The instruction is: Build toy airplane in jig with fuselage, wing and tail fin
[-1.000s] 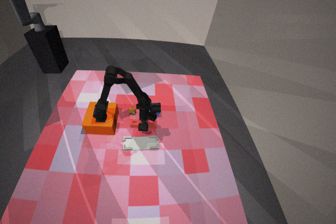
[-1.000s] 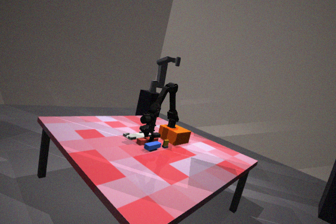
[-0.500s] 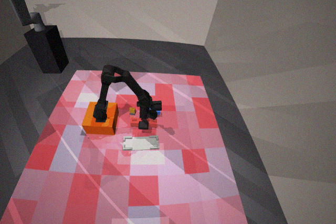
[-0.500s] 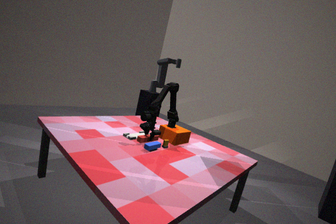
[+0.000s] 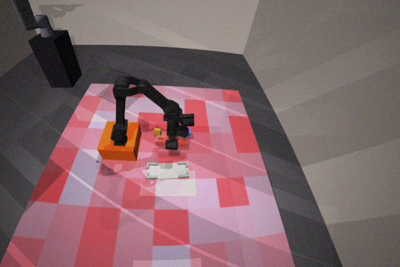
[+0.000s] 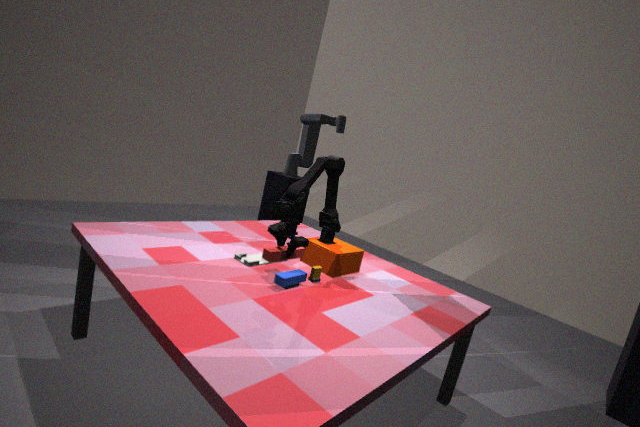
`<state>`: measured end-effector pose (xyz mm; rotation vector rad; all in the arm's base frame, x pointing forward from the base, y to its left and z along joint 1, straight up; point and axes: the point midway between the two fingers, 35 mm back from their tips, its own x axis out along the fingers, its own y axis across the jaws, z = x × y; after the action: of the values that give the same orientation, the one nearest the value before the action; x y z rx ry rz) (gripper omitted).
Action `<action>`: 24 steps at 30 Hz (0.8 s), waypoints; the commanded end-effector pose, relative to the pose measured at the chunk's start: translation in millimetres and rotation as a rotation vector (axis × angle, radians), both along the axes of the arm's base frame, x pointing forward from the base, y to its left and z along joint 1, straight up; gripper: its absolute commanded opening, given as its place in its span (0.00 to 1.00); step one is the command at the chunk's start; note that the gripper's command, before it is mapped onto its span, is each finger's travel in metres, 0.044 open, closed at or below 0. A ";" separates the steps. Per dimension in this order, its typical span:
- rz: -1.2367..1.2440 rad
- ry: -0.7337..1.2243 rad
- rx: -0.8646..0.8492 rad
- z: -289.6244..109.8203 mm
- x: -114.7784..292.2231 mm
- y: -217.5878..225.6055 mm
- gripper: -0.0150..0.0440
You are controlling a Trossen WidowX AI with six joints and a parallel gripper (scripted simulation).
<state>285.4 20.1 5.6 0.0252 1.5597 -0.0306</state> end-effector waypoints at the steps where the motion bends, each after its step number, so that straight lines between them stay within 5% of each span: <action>1: 0.003 -0.011 0.004 15.5 2.3 0.7 0.25; 24: -0.006 -0.006 0.002 58.9 -6.4 -10.2 0.25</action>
<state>278.7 15.9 65.6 0.0253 1.5535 -0.0316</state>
